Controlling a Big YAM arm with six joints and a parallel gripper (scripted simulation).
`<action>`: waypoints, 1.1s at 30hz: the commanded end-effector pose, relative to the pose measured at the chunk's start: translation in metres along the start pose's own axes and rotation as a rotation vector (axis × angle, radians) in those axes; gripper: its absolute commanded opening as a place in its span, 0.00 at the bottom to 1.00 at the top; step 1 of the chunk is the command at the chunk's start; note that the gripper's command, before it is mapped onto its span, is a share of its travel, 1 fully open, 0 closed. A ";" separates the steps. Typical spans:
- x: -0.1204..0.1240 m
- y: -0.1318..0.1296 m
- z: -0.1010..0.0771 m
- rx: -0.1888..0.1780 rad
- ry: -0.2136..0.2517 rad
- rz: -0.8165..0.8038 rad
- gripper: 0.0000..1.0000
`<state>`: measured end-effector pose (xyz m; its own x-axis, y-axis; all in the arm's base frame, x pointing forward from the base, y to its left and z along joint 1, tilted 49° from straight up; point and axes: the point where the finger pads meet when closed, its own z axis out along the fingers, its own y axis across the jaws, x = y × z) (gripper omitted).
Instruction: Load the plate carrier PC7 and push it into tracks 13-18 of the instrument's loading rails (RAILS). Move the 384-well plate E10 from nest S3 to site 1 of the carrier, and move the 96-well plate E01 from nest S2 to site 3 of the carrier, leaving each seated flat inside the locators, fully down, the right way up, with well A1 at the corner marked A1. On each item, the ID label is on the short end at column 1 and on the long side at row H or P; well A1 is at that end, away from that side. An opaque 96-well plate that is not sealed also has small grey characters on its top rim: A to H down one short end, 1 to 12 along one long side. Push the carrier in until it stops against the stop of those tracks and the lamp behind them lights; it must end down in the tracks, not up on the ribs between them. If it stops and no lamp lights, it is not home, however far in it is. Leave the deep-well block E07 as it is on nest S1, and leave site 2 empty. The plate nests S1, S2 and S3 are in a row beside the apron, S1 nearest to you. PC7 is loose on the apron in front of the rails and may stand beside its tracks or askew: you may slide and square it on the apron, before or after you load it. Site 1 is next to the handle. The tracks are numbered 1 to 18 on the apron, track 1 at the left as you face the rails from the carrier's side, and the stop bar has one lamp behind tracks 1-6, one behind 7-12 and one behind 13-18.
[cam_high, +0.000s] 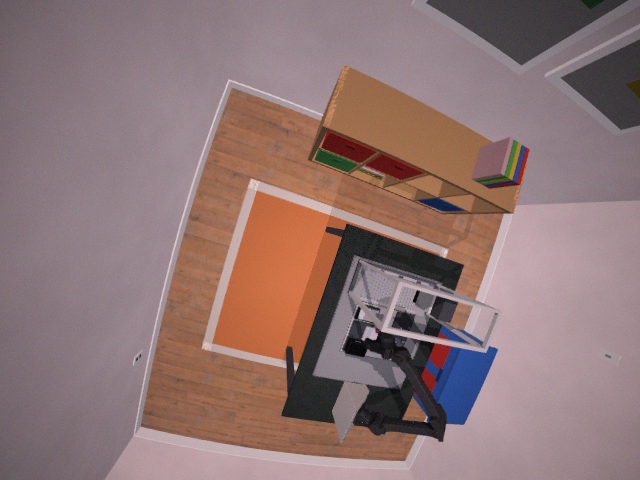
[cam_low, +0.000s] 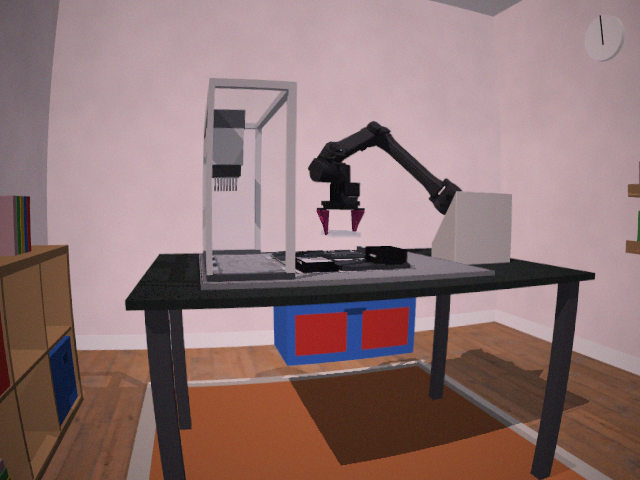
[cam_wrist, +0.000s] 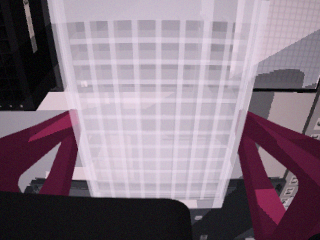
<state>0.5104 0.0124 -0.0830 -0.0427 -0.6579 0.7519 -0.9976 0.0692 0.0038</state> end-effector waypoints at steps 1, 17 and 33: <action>0.029 -0.028 -0.020 0.033 -0.020 0.024 0.00; 0.082 -0.050 -0.019 0.033 -0.016 0.024 0.00; 0.136 -0.072 -0.019 0.034 -0.012 0.025 0.00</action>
<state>0.5568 -0.0608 -0.0058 -0.0422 -0.6589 0.7510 -0.9975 0.0709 0.0062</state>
